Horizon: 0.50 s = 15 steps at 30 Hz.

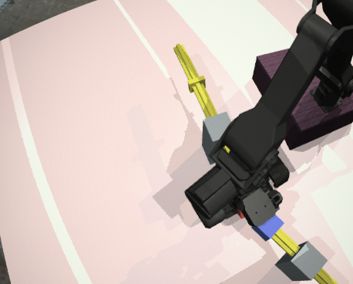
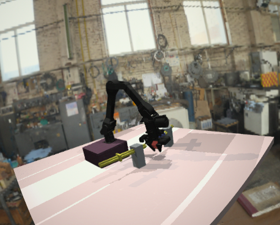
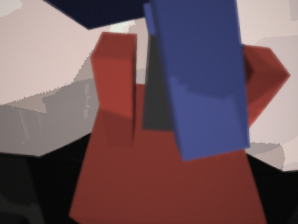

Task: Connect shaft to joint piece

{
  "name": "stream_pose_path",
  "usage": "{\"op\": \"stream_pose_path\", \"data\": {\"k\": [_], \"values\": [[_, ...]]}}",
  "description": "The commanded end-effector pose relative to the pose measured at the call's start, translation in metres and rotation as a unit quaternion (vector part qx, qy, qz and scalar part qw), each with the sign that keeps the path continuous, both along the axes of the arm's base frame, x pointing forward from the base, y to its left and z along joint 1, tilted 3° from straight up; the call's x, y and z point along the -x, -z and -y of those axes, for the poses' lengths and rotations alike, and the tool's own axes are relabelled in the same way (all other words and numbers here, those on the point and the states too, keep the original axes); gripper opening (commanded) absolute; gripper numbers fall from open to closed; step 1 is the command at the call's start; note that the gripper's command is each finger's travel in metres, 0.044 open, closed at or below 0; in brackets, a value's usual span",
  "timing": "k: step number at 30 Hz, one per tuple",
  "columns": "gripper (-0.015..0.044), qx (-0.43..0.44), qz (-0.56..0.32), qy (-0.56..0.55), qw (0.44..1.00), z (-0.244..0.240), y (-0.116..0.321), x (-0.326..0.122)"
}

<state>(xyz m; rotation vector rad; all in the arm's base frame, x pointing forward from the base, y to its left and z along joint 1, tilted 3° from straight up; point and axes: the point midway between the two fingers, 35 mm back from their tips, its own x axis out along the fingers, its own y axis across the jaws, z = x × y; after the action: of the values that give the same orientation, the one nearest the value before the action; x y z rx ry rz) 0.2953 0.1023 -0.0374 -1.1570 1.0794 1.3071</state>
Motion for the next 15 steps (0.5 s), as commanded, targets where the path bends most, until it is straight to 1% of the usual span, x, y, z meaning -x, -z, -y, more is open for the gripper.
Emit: {"op": "stream_pose_path", "data": {"k": [1,15], "values": [[0.0,0.038,0.002,0.009,0.999,0.002,-0.003,0.001],[0.0,0.142,0.002,0.026,0.989,0.009,-0.016,0.003]]}}
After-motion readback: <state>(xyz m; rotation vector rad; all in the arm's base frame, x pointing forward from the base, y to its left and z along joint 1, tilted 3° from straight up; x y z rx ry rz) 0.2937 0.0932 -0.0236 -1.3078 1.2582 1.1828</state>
